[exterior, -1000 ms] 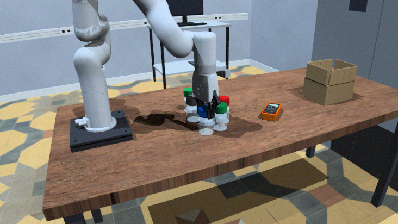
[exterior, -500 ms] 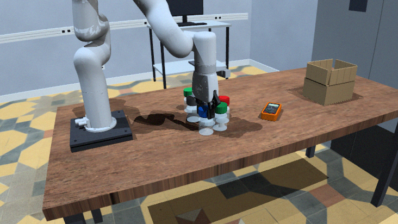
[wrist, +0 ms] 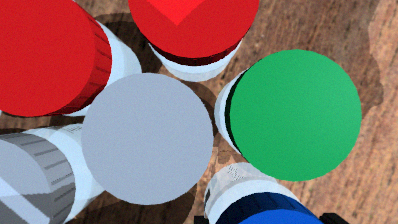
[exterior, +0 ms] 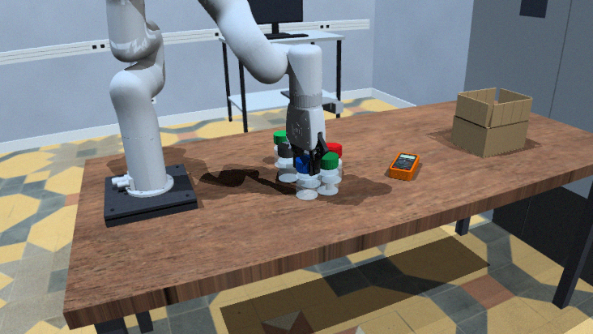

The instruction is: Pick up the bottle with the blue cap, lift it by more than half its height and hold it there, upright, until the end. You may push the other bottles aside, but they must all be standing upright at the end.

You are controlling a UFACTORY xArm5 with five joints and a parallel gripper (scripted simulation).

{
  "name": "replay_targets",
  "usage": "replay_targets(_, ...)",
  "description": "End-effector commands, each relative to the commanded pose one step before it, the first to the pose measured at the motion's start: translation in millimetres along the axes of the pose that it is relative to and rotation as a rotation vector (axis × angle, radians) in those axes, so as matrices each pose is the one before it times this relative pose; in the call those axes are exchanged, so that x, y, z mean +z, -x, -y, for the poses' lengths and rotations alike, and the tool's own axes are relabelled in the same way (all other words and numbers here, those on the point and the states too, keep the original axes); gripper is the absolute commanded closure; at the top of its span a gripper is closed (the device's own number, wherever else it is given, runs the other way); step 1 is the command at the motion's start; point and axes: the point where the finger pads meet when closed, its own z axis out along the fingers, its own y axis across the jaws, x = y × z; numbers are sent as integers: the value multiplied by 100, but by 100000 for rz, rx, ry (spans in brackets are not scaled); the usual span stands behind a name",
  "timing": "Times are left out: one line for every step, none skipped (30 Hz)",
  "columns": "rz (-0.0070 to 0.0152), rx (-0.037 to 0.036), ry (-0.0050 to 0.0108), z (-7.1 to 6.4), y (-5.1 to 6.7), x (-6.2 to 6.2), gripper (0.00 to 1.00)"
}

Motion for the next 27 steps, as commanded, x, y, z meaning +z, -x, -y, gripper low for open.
replay_targets(-214, -2, 395, -91, -112, -540, 100)
replay_targets(0, 0, 0, 0, 0, 0, 100)
replay_targets(-4, -1, 52, -7, -11, -247, 100)
replay_targets(12, 0, 15, 1, 0, -117, 100)
replay_targets(12, 0, 15, 1, 0, -117, 100)
replay_targets(12, 0, 15, 1, 0, -117, 100)
replay_targets(12, 0, 15, 1, 0, -117, 100)
replay_targets(12, 0, 15, 1, 0, -117, 100)
replay_targets(12, 0, 15, 1, 0, -117, 100)
replay_targets(12, 0, 15, 1, 0, -117, 100)
replay_targets(12, 0, 15, 1, 0, -117, 100)
replay_targets(12, 0, 15, 1, 0, -117, 100)
replay_targets(12, 0, 15, 1, 0, -117, 100)
replay_targets(12, 0, 15, 1, 0, -117, 100)
replay_targets(12, 0, 15, 1, 0, -117, 100)
replay_targets(12, 0, 15, 0, 0, -117, 100)
replay_targets(24, 0, 29, 1, 0, -235, 100)
replay_targets(0, 0, 0, 0, 0, 0, 100)
replay_targets(0, 0, 0, 0, 0, 0, 100)
replay_targets(21, 0, 32, -2, -3, -239, 100)
replay_targets(12, 0, 15, 0, 0, -117, 100)
replay_targets(12, 0, 15, 0, 0, -117, 100)
replay_targets(12, 0, 15, 0, 0, -117, 100)
replay_targets(12, 0, 15, 0, 0, -117, 100)
replay_targets(12, 0, 15, 0, 0, -117, 100)
replay_targets(12, 0, 15, 0, 0, -117, 100)
replay_targets(12, 0, 15, 0, 0, -117, 100)
